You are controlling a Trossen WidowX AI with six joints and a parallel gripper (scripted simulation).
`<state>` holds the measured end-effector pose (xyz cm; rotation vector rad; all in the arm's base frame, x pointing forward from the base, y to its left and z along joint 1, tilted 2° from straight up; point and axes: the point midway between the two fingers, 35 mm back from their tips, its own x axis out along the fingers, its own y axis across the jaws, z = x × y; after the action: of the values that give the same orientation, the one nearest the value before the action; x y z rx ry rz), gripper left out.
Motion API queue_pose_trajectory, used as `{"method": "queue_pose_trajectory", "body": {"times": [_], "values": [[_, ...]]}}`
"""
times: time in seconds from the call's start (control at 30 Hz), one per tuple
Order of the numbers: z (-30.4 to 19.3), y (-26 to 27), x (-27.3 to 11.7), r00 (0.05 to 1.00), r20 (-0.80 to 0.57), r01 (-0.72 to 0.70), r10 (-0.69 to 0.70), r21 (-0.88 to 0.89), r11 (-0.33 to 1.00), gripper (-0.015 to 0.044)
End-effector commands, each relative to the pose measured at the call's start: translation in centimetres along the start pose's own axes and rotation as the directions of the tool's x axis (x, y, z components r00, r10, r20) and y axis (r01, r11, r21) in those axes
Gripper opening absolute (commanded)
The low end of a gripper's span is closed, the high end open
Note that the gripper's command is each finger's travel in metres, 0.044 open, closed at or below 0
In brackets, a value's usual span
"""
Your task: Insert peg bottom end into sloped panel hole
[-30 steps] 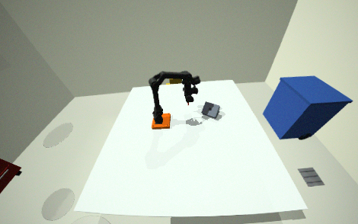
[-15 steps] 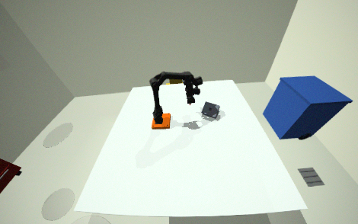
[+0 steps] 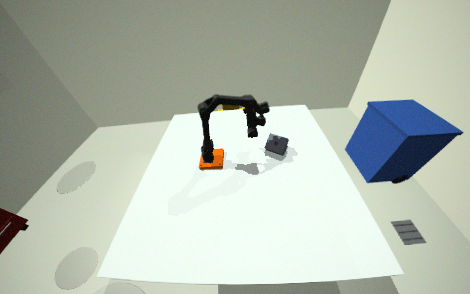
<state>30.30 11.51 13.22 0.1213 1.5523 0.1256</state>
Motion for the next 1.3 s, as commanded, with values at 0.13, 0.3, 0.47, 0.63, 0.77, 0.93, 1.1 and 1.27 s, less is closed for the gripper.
{"method": "queue_pose_trajectory", "body": {"times": [0.13, 0.3, 0.47, 0.63, 0.77, 0.93, 1.1, 1.27], "values": [[1.0, -0.5, -0.1, 0.999, 0.008, -0.037, 0.037, 0.044, 0.998, 0.0000], [1.5, -0.9, -0.3, 0.998, 0.016, -0.060, 0.059, 0.069, 0.996, 0.0000], [2.0, -1.3, -0.5, 0.996, 0.024, -0.083, 0.081, 0.094, 0.992, 0.0000], [2.5, -1.7, -0.7, 0.994, 0.034, -0.105, 0.102, 0.118, 0.987, 0.0000], [3.0, -2.0, -0.9, 0.992, 0.043, -0.124, 0.119, 0.137, 0.983, 0.0000], [3.5, -2.5, -1.1, 0.989, 0.054, -0.146, 0.139, 0.160, 0.976, 0.0000], [4.0, -3.0, -1.4, 0.985, 0.066, -0.169, 0.160, 0.183, 0.968, 0.0000], [4.5, -3.4, -1.6, 0.981, 0.079, -0.192, 0.179, 0.204, 0.960, 0.0000]]}}
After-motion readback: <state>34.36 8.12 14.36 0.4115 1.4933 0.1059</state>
